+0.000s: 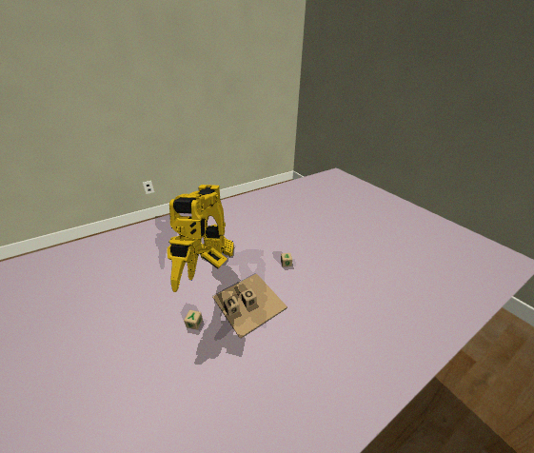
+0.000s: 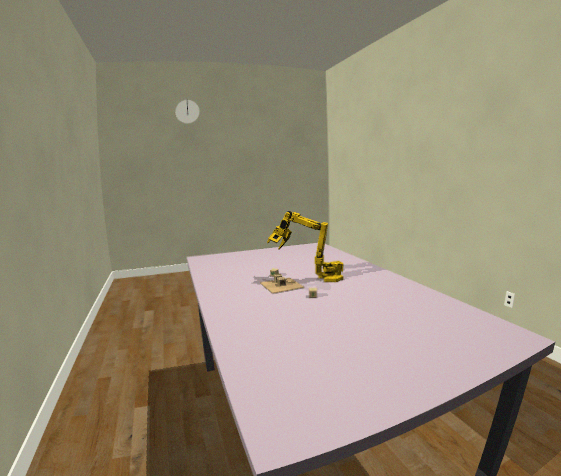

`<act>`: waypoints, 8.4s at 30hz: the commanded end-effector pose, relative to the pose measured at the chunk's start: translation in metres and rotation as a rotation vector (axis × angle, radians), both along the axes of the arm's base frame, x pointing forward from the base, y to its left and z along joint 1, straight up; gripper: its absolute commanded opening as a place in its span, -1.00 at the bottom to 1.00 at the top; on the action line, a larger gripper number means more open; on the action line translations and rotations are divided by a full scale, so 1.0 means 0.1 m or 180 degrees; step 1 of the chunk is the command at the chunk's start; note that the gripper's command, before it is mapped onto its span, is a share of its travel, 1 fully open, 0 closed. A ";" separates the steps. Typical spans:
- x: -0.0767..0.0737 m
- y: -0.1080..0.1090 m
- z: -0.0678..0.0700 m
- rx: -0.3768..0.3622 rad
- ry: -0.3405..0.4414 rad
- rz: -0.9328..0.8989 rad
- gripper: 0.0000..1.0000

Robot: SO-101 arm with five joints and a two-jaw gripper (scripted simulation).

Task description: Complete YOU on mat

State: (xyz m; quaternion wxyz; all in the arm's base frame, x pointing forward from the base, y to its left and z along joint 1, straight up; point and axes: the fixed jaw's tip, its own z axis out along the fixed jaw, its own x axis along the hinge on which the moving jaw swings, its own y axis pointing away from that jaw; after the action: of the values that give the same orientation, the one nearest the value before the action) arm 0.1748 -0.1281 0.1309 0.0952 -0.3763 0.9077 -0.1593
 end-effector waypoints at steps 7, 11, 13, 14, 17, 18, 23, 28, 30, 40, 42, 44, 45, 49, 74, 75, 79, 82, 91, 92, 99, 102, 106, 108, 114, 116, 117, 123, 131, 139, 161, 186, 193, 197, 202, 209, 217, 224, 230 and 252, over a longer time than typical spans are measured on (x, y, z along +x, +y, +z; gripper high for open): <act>0.06 -0.06 -0.14 0.0115 0.0158 0.0001 -0.30; 0.06 -0.06 -0.26 0.0232 0.0316 0.0002 -0.30; 0.05 -0.05 -0.38 0.0350 0.0474 0.0002 -0.30; 0.04 -0.04 -0.44 0.0406 0.0549 0.0002 -0.30; 0.02 -0.02 -0.59 0.0553 0.0746 0.0002 -0.30; 0.01 -0.02 -0.63 0.0592 0.0798 0.0002 -0.30; -0.02 0.00 -0.73 0.0700 0.0943 0.0002 -0.30; -0.02 0.00 -0.74 0.0708 0.0954 0.0002 -0.30; -0.02 0.00 -0.74 0.0708 0.0954 0.0002 -0.30; -0.02 0.00 -0.74 0.0708 0.0954 0.0002 -0.30; -0.02 0.00 -0.74 0.0708 0.0954 0.0002 -0.30; -0.02 0.00 -0.74 0.0708 0.0954 0.0002 -0.30; -0.02 0.00 -0.74 0.0708 0.0954 0.0002 -0.30; 0.07 -0.08 -0.54 0.0480 0.0652 0.0004 -0.30; 0.08 -0.09 -0.59 0.0480 0.0652 0.0004 -0.30; 0.08 -0.09 -0.60 0.0480 0.0652 0.0004 -0.30; 0.08 -0.09 -0.63 0.0480 0.0652 0.0004 -0.30; 0.09 -0.10 -0.67 0.0480 0.0652 0.0004 -0.30; 0.10 -0.11 -0.82 0.0480 0.0652 0.0004 -0.30; 0.10 -0.11 -0.83 0.0480 0.0652 0.0004 -0.30; 0.11 -0.11 -0.90 0.0480 0.0652 0.0004 -0.30; 0.11 -0.11 -0.92 0.0480 0.0652 0.0004 -0.30; 0.11 -0.11 -0.94 0.0480 0.0652 0.0004 -0.30; 0.11 -0.11 -0.94 0.0480 0.0652 0.0004 -0.30; 0.11 -0.11 -0.94 0.0480 0.0652 0.0004 -0.30; 0.11 -0.11 -0.94 0.0480 0.0652 0.0004 -0.30; 0.11 -0.11 -0.94 0.0480 0.0652 0.0004 -0.30; 0.11 -0.11 -0.94 0.0480 0.0652 0.0004 -0.30; 0.11 -0.11 -0.94 0.0480 0.0652 0.0004 -0.30; 0.11 -0.11 -0.94 0.0480 0.0652 0.0004 -0.32; 0.16 -0.17 -0.94 0.0479 0.0653 0.0004 -0.59; 0.18 -0.18 -0.94 0.0478 0.0654 0.0004 -0.75; 0.18 -0.18 -0.94 0.0478 0.0654 0.0004 -0.98; 0.18 -0.18 -0.94 0.0478 0.0654 0.0004 -1.00; 0.18 -0.18 -0.93 0.0478 0.0654 0.0004 -1.00; 0.18 -0.18 -0.81 0.0478 0.0654 0.0004 -1.00; 0.16 -0.17 -0.63 0.0478 0.0653 0.0004 -1.00; 0.13 -0.14 -0.47 0.0478 0.0653 0.0004 -1.00; 0.12 -0.14 -0.44 0.0478 0.0653 0.0004 -1.00; 0.37 0.44 -0.46 0.0408 0.0701 0.0760 -1.00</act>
State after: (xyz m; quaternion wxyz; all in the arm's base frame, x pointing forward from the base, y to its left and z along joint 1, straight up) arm 0.1954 -0.0965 0.0615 -0.0084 -0.4625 0.8865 0.0105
